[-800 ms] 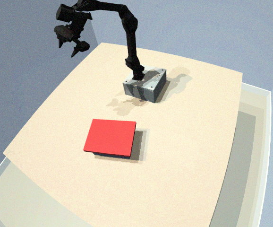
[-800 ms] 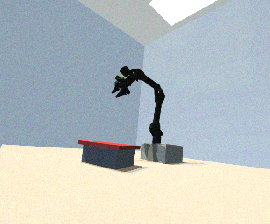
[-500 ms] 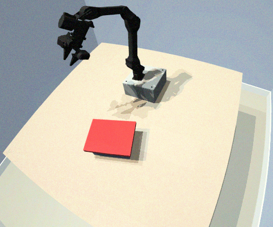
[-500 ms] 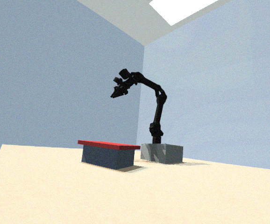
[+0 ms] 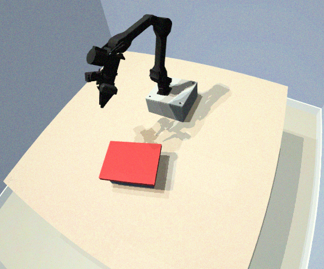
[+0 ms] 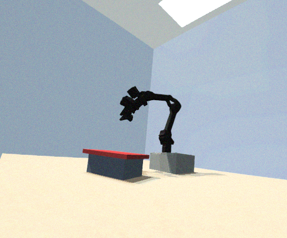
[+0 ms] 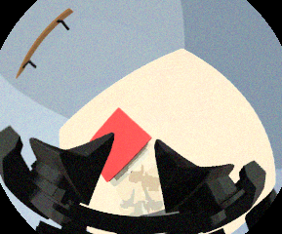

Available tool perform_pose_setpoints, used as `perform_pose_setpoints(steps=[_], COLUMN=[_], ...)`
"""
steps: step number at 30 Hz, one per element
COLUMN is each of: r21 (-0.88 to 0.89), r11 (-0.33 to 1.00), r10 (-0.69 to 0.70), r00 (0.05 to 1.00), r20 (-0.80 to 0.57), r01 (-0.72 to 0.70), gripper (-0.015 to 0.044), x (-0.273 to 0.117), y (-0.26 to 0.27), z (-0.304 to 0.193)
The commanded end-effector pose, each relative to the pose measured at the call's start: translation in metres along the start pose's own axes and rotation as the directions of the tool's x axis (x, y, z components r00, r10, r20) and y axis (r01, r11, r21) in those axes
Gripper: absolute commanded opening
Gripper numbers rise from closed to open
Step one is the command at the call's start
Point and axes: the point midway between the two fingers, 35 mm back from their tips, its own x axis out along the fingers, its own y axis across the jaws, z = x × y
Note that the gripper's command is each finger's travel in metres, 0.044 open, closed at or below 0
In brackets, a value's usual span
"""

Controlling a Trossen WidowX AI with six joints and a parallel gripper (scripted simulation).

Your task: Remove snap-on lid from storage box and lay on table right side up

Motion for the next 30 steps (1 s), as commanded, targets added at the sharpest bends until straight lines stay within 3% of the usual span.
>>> perform_pose_setpoints(steps=[1, 6, 12, 24, 30], r21=[0.172, 0.442, 0.601, 0.608, 0.607], r11=[0.982, 0.885, 0.785, 0.781, 0.781], r10=[0.085, 0.213, 0.291, 0.295, 0.294], r00=[0.996, 0.972, 0.945, 0.944, 0.944], r20=[-0.034, -0.100, -0.149, -0.151, -0.151], r01=[-0.078, -0.148, -0.148, -0.147, -0.146], gripper=[0.0235, 0.0235, 0.0235, 0.0235, 0.0235], x=[0.015, 0.035, 0.043, 0.046, 0.089], y=[0.006, 0.011, 0.011, 0.010, -0.015], z=[-0.033, -0.091, -0.132, -0.135, -0.170])
